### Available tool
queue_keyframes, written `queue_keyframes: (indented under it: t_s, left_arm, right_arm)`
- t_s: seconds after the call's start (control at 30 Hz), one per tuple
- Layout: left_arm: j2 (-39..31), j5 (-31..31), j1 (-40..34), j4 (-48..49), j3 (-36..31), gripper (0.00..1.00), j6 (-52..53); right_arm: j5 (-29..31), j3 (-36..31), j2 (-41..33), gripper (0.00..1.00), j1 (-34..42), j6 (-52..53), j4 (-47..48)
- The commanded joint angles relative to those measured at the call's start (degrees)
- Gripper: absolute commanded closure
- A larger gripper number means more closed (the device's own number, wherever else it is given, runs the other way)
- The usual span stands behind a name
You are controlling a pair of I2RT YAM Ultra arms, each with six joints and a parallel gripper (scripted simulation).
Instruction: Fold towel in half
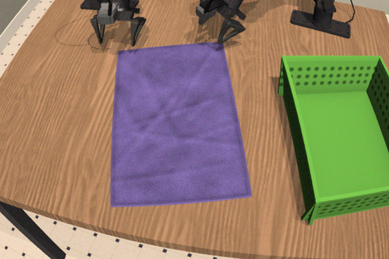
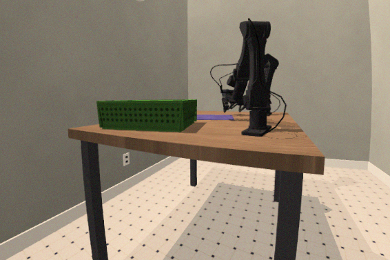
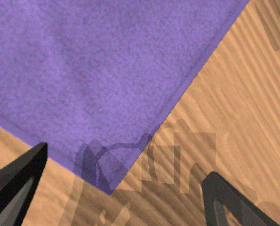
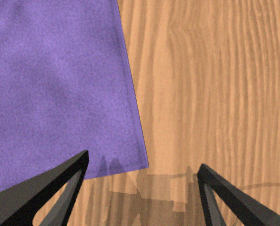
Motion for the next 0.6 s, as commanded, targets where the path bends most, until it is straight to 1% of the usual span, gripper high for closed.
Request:
queue_keyframes:
  t_s: [0.0,0.53,0.57]
  left_arm:
    - [-0.53,-0.33,0.01,0.03,0.52,0.00,0.09]
    - [-0.53,-0.33,0.01,0.03,0.52,0.00,0.09]
    - [-1.80,0.28,0.15,-1.49,1.97,0.66,2.31]
  right_arm:
    - [0.65,0.75,-0.61,0.00,0.00,0.03,0.46]
    - [0.65,0.75,-0.61,0.00,0.00,0.03,0.46]
    - [0.63,1.78,-1.64,0.66,0.41,2.30,-1.25]
